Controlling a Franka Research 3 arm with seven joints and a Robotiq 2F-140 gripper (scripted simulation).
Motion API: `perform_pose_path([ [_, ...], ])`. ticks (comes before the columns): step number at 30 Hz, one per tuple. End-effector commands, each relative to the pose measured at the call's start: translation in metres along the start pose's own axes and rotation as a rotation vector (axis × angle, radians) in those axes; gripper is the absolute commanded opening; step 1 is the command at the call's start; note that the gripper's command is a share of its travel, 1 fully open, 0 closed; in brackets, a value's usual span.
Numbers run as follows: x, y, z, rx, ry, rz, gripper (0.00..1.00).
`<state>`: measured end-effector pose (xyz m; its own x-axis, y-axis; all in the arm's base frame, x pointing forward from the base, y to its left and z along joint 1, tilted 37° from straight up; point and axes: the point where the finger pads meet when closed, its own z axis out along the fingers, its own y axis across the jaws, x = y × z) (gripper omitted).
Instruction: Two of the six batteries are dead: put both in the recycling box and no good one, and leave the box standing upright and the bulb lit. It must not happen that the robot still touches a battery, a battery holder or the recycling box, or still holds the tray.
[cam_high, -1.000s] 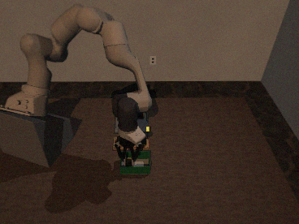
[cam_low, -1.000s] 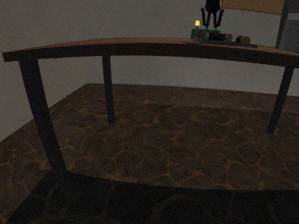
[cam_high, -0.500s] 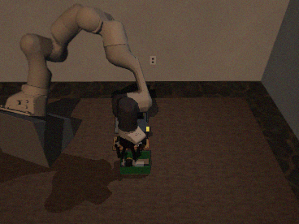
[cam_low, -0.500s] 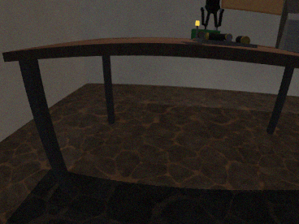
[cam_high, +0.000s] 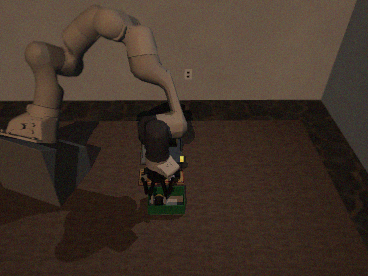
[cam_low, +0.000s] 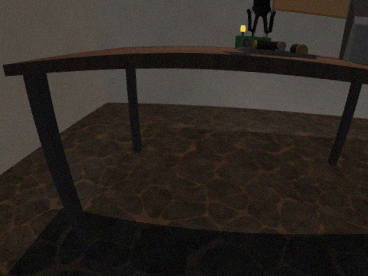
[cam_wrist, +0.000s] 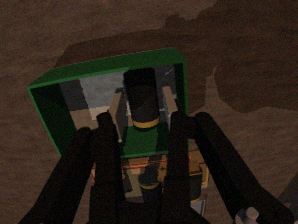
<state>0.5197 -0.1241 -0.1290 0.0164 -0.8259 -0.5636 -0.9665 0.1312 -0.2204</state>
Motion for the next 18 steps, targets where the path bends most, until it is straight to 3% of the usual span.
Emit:
perform_pose_path([
  [1,0.0,-0.001,-0.005,0.003,0.0,-0.003,0.29],
  [10,0.0,-0.001,-0.03,0.003,0.0,-0.003,0.29],
  [18,0.0,-0.001,-0.068,0.003,0.0,-0.003,0.29],
])
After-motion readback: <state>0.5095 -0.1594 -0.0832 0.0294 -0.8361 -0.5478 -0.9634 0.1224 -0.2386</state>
